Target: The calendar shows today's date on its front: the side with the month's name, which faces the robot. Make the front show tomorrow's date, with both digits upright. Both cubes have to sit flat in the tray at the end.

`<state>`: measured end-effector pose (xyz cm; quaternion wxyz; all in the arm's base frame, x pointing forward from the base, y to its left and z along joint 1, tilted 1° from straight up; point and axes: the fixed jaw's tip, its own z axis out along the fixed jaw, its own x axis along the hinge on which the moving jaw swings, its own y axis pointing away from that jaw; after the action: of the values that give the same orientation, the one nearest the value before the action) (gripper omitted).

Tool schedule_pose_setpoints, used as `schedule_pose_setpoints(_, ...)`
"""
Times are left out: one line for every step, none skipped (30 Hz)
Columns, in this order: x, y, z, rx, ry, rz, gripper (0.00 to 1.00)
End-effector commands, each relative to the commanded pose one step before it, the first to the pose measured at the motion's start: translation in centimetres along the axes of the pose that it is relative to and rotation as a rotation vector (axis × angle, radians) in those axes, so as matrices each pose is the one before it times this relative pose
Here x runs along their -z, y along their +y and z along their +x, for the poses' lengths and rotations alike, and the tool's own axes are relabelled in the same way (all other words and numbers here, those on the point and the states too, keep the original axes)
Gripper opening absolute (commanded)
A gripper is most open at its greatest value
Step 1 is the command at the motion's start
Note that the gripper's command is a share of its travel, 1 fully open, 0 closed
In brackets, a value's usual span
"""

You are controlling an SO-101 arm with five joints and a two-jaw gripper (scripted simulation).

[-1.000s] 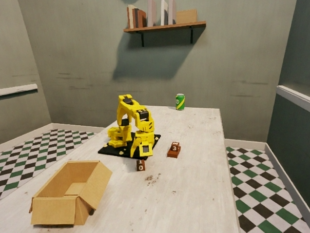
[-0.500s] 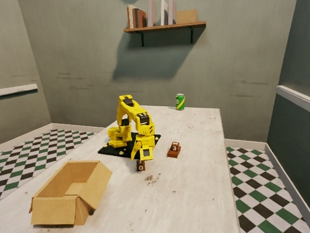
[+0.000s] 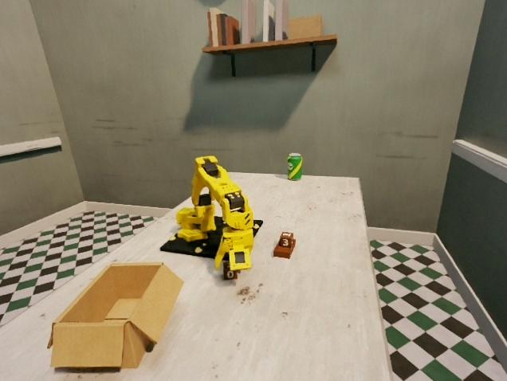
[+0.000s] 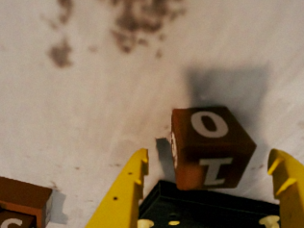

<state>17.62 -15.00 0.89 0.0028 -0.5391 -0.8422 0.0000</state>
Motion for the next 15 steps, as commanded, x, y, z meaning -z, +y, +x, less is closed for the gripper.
schedule_pose_setpoints(-0.7214, 0.059, 0.387, 0.01312, 0.01897, 0.00711, 0.35)
schedule_pose_setpoints(-0.0403, -0.001, 0.005, 0.0, -0.00003, 0.0, 0.35)
schedule_pose_setpoints(-0.0301, -0.001, 0.003, 0.0, 0.0, 0.0, 0.35)
schedule_pose_setpoints(-0.0211, -0.001, 0.003, 0.0, 0.0, 0.0, 0.35)
schedule_pose_setpoints(-0.0138, 0.0, 0.002, 0.0, 0.0, 0.0, 0.35)
schedule_pose_setpoints(-0.0072, 0.0, 0.0, 0.0, 0.0, 0.0, 0.35)
schedule_pose_setpoints(-0.003, -0.001, 0.001, 0.0, 0.0, 0.0, 0.35)
schedule_pose_setpoints(0.0, 0.0, 0.0, 0.0, 0.0, 0.0, 0.35)
schedule_pose_setpoints(0.0, 0.0, 0.0, 0.0, 0.0, 0.0, 0.35)
schedule_pose_setpoints(0.0, 0.0, 0.0, 0.0, 0.0, 0.0, 0.35)
schedule_pose_setpoints(-0.0002, 0.0, 0.0, 0.0, 0.00002, -0.00002, 0.35)
schedule_pose_setpoints(0.0, -0.001, 0.0, 0.0, 0.0, 0.0, 0.35)
schedule_pose_setpoints(0.0, -0.002, 0.0, 0.0, 0.0, 0.0, 0.35)
schedule_pose_setpoints(-0.0001, -0.004, 0.0, 0.0, 0.0, 0.0, 0.35)
schedule_pose_setpoints(-0.0001, -0.006, 0.0, 0.0, 0.0, 0.0, 0.35)
